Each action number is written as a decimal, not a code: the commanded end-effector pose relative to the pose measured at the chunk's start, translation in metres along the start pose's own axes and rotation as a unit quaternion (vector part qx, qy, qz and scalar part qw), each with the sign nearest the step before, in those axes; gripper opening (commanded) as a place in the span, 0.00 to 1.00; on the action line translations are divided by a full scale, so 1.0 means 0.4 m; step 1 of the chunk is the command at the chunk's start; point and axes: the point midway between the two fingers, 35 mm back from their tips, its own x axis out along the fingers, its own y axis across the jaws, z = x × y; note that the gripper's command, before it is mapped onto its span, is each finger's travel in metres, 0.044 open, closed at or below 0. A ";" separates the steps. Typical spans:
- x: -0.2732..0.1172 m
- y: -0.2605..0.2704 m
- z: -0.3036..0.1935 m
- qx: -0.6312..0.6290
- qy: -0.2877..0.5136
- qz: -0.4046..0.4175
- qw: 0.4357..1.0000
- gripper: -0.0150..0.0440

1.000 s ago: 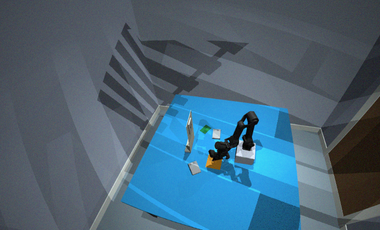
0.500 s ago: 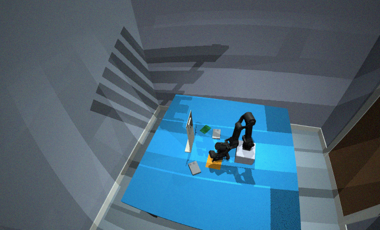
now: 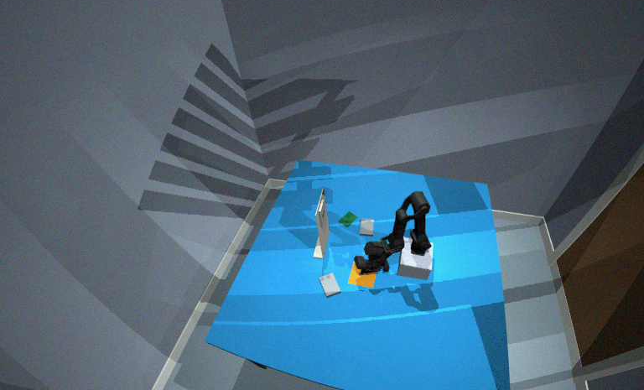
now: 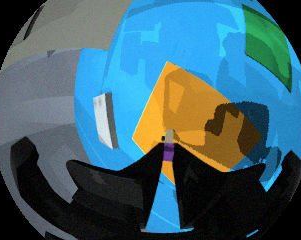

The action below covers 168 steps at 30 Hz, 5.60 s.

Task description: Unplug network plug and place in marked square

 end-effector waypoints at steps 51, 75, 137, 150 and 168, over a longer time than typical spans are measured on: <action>-0.043 0.003 0.001 0.001 -0.001 0.000 1.000 0.52; -0.071 0.022 0.002 0.001 -0.001 0.000 1.000 0.52; -0.174 0.097 0.003 0.002 -0.002 0.000 1.000 0.52; -0.201 0.107 0.003 0.002 -0.002 0.000 1.000 0.52; -0.236 0.120 0.004 0.004 -0.003 -0.001 1.000 0.52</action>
